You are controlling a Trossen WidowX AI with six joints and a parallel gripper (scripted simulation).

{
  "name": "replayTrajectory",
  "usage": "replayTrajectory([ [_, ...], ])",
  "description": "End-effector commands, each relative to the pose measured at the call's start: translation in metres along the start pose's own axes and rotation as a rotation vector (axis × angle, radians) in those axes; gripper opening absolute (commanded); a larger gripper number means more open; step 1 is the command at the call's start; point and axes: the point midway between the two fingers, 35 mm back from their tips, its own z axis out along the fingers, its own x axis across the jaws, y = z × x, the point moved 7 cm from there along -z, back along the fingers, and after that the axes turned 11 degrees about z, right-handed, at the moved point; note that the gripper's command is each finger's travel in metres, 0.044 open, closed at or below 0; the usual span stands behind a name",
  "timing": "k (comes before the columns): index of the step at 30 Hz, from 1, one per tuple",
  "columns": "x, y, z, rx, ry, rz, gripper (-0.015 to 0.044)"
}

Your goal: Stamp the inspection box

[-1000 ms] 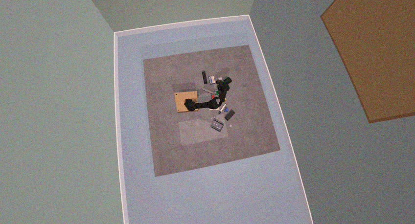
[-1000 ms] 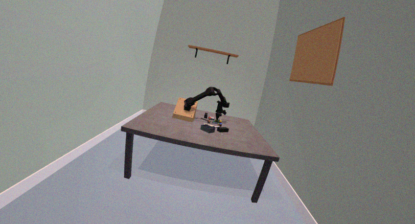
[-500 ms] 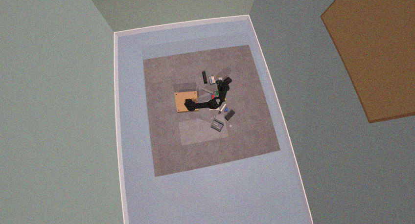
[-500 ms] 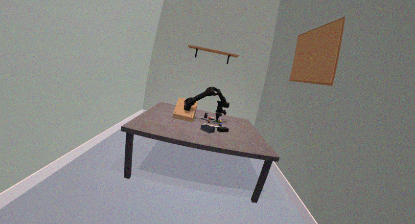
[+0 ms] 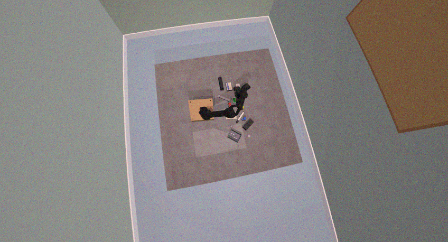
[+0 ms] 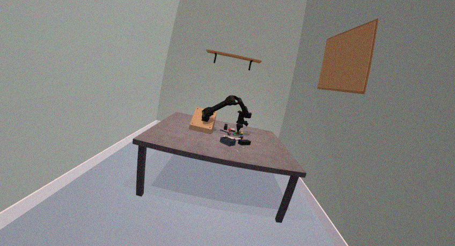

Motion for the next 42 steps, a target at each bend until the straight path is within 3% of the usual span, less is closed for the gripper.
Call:
replayTrajectory([
  [1,-0.0007,0.0011,0.0019,-0.003,-0.003,-0.001,0.0],
  [42,-0.0006,0.0011,-0.0013,-0.003,-0.003,-0.001,0.0],
])
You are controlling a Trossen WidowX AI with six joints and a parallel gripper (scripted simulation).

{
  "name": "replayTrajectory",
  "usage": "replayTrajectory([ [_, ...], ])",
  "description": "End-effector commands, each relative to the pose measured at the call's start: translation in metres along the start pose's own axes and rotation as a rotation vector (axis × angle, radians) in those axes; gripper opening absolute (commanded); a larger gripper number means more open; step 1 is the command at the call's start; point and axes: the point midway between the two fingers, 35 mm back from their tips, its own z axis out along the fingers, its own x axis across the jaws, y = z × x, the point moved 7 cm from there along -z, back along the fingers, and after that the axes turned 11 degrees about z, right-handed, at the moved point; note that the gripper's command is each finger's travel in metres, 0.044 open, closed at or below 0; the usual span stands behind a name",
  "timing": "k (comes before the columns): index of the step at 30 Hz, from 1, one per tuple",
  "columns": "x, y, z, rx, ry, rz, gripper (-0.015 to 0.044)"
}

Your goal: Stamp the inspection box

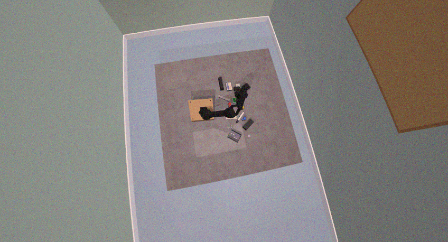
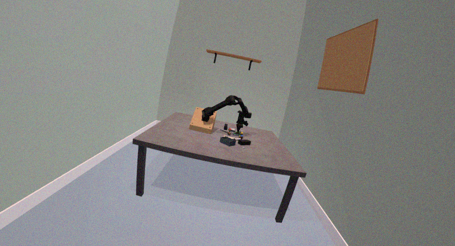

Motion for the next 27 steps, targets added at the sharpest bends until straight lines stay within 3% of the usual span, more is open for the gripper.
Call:
replayTrajectory([
  [1,-0.001,0.001,-0.001,-0.001,-0.003,0.001,0.0],
  [27,0.0,0.001,-0.025,-0.001,-0.001,0.0,0.0],
])
